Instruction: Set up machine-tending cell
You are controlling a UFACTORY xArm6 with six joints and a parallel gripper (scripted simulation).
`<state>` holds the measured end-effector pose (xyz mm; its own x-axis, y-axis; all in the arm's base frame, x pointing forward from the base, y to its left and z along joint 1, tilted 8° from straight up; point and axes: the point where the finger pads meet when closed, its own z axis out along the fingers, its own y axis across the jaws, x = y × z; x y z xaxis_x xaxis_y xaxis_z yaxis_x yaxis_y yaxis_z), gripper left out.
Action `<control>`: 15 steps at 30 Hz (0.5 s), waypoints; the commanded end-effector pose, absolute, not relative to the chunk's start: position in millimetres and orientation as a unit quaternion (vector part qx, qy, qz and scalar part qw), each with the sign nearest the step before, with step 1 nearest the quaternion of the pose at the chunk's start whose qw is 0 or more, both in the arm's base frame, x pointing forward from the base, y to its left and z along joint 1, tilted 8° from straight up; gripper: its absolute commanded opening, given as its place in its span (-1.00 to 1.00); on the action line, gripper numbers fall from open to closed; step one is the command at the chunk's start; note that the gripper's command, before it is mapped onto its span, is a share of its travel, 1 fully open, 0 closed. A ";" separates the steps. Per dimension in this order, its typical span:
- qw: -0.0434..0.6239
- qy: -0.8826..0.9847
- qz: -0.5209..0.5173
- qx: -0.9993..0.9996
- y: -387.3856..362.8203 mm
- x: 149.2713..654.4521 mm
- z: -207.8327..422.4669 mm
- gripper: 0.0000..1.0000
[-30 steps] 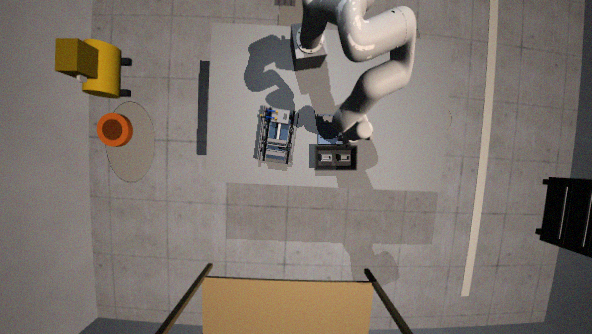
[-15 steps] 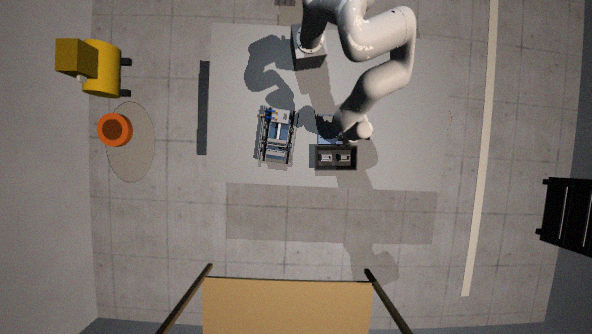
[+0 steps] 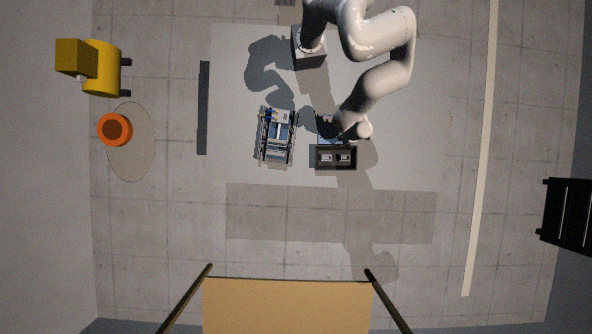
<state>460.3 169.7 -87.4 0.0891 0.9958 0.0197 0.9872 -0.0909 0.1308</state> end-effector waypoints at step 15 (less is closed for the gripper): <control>0.043 0.673 0.054 0.737 170.1 456.9 -45.5 -1.00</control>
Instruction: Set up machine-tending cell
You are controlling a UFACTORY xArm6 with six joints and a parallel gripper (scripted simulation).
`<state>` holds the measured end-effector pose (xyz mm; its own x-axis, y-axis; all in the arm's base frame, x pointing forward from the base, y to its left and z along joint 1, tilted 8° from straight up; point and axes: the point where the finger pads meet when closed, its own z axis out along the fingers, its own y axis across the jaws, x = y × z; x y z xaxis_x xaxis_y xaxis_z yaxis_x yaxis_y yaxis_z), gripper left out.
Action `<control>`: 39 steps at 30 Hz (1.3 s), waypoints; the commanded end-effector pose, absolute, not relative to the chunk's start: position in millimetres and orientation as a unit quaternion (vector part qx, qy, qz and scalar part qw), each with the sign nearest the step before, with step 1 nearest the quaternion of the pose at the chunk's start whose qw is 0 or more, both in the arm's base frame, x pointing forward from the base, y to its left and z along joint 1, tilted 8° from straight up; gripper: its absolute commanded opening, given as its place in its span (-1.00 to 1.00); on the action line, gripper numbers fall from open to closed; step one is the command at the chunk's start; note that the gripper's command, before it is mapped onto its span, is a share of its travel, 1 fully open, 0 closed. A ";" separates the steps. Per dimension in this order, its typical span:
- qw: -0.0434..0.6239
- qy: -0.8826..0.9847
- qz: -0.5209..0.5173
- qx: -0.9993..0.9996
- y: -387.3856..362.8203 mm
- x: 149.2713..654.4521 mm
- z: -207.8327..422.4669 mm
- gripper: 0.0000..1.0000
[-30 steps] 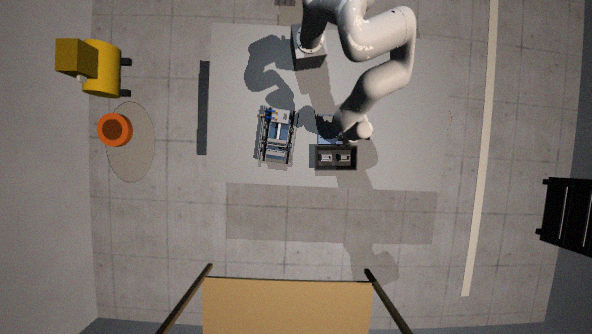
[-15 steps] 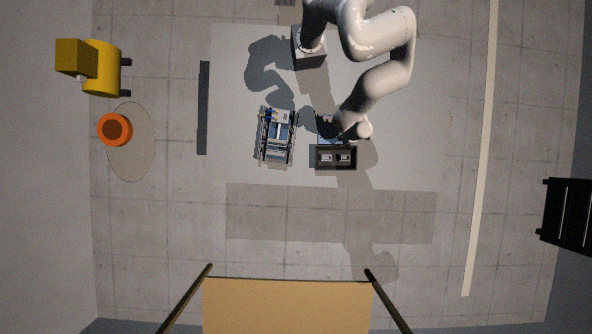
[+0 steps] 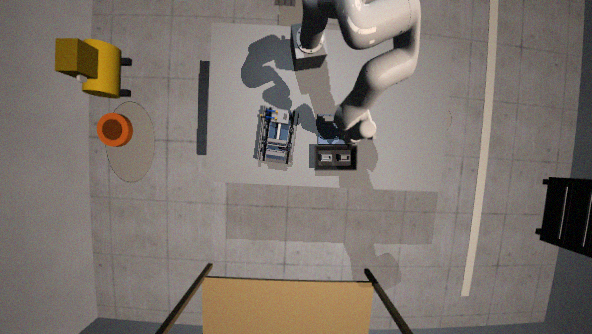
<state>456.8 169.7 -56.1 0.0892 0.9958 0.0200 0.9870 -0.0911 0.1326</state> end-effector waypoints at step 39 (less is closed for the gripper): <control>0.041 0.663 0.050 0.746 103.9 474.2 31.0 -1.00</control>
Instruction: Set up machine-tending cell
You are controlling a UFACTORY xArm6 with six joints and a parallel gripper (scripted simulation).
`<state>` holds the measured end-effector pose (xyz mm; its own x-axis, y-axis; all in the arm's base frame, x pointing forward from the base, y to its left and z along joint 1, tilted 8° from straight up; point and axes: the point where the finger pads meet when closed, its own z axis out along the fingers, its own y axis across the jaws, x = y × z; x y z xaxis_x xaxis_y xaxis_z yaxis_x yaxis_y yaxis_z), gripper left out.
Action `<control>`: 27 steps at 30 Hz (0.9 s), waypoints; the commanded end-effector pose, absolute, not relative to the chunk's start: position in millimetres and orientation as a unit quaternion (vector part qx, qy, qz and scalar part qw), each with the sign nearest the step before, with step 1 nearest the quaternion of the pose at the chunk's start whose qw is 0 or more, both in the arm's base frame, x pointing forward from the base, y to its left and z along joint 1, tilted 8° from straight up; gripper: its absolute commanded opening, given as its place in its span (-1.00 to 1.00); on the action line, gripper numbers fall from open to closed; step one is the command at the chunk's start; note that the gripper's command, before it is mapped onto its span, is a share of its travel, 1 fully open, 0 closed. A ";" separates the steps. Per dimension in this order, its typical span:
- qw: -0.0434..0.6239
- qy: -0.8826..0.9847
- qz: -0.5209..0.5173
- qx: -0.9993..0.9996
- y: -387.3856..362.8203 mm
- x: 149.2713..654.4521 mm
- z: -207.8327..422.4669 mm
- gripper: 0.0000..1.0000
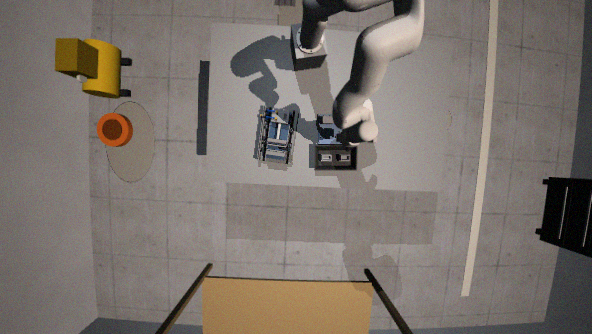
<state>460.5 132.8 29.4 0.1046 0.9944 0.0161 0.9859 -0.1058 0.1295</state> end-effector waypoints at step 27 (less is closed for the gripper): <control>0.037 0.628 0.053 0.776 -145.9 492.1 31.1 -1.00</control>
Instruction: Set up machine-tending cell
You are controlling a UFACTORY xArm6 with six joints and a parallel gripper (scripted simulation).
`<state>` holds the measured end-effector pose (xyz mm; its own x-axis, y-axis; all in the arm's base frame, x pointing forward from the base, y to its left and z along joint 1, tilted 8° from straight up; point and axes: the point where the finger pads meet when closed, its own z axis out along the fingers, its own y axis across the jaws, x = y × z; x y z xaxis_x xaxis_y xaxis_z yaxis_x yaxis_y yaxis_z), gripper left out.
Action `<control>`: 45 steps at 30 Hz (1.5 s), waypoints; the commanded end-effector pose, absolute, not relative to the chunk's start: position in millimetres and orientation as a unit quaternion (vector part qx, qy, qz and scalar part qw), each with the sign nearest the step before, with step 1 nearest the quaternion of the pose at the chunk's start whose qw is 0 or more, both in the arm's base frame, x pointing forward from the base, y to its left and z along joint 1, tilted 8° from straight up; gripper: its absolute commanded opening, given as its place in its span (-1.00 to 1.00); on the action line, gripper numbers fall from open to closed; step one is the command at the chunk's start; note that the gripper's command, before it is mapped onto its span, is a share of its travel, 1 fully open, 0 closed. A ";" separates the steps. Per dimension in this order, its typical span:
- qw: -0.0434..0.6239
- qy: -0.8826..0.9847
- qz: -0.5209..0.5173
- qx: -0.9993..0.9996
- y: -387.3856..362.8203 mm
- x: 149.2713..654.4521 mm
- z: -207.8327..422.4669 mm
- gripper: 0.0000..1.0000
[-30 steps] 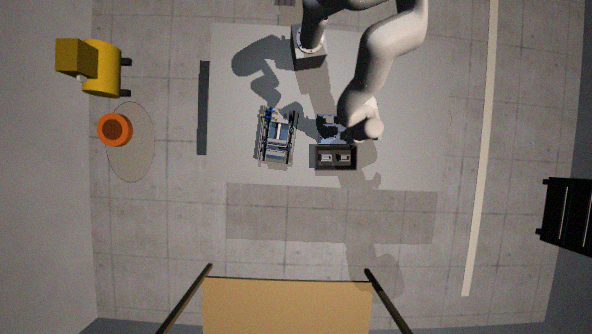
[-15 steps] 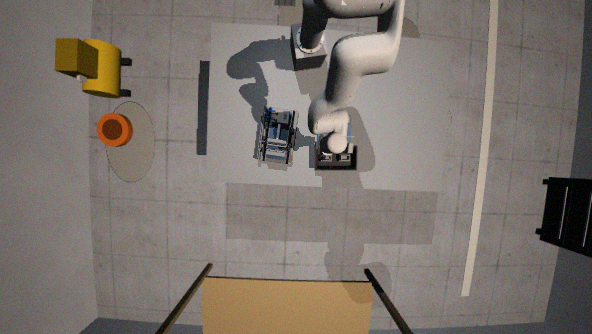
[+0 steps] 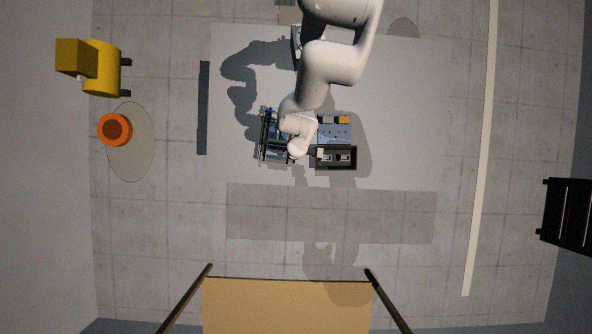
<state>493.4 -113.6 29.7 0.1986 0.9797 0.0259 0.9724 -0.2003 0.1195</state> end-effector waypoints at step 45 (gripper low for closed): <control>0.039 0.619 0.057 0.783 -214.8 475.4 31.6 -1.00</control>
